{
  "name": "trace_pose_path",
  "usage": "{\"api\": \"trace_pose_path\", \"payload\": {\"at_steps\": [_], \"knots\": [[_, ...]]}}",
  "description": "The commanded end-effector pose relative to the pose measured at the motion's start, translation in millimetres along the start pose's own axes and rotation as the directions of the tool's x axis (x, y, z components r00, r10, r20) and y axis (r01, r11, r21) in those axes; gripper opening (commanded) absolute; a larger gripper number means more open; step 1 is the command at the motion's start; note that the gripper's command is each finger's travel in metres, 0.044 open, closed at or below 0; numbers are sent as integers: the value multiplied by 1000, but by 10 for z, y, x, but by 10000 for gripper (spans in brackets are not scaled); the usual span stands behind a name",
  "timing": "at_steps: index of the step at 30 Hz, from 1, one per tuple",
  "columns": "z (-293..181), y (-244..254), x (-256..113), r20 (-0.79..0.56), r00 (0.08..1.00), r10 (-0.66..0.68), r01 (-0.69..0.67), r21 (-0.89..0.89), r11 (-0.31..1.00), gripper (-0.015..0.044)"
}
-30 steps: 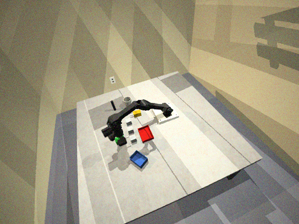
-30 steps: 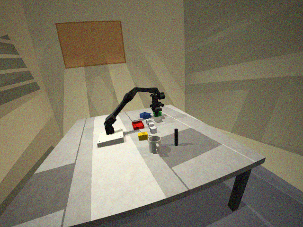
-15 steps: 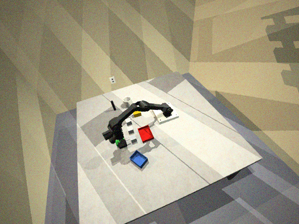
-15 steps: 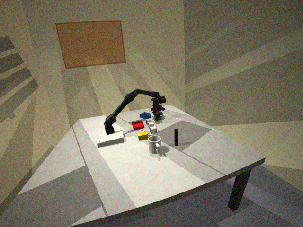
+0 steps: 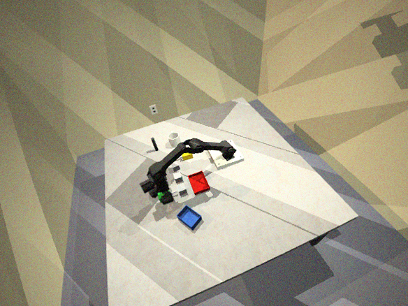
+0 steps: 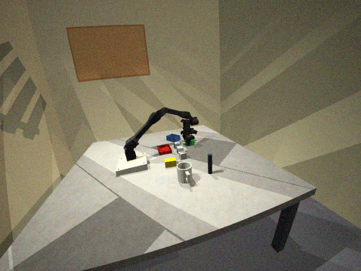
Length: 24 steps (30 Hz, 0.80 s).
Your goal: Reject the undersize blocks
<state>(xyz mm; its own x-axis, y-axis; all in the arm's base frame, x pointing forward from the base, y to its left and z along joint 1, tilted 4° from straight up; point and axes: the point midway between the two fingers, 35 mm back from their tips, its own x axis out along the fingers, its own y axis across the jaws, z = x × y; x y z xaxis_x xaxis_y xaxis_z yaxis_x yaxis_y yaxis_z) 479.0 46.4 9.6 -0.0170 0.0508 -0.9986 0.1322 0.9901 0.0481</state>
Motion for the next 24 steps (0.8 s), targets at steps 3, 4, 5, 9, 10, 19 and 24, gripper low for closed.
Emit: {"api": "trace_pose_path", "payload": {"at_steps": [3,4,5,9,10,19,24], "knots": [[3,0,-48,19,1000,-1,1,-6,1000,0],[-1,0,-46,20,1000,-1,1,-6,1000,0],[-4,0,-44,20,1000,-1,1,-6,1000,0],[-17,-1,-35,23,1000,-1,1,-6,1000,0],[-21,-1,-33,23,1000,-1,1,-6,1000,0],[-56,-5,-21,28,1000,-1,1,-6,1000,0],[-76,-7,-16,31,1000,-1,1,-6,1000,0]]}}
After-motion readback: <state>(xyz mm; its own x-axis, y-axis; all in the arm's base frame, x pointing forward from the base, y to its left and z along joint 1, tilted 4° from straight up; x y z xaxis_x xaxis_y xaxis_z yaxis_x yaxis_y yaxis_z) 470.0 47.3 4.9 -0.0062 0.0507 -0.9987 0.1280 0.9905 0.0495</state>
